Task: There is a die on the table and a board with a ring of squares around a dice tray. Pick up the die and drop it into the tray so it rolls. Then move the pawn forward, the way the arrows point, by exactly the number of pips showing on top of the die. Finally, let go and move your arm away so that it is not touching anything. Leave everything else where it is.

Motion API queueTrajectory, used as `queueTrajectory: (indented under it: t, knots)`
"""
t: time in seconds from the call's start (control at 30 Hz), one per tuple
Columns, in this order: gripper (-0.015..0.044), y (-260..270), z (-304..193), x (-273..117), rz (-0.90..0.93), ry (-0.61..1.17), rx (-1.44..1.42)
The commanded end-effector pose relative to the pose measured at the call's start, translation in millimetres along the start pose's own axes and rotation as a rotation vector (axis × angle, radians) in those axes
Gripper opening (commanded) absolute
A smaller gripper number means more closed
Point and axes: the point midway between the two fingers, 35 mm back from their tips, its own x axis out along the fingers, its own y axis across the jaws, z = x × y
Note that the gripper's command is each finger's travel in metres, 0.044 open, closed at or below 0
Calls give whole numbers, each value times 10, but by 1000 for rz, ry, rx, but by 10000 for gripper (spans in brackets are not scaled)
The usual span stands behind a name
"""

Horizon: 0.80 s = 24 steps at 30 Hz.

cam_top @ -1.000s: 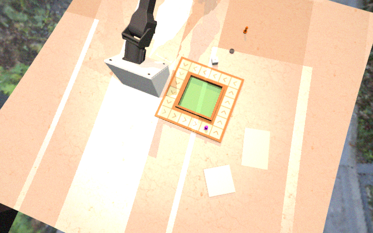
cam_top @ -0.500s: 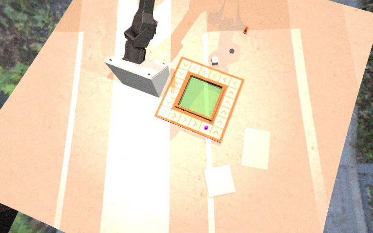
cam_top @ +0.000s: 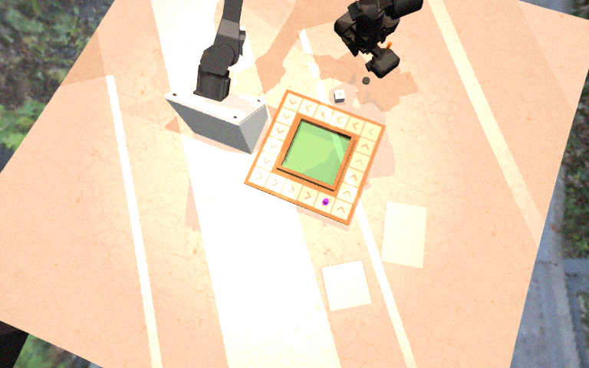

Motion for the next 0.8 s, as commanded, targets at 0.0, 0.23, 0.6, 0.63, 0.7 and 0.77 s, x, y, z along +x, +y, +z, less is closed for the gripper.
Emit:
queueTrajectory:
  t: [0.0,0.23,0.6,0.63,0.7,0.77]
  knots:
    - [275,-314,-618,-187,8,96,329]
    - [275,-378,-979,-344,18,128,527]
    - [275,-370,-1001,-245,18,128,527]
    - [275,-367,-1005,-209,19,128,527]
    - [275,-366,-1007,-197,19,127,527]
    - [275,-366,-1007,-195,19,127,527]
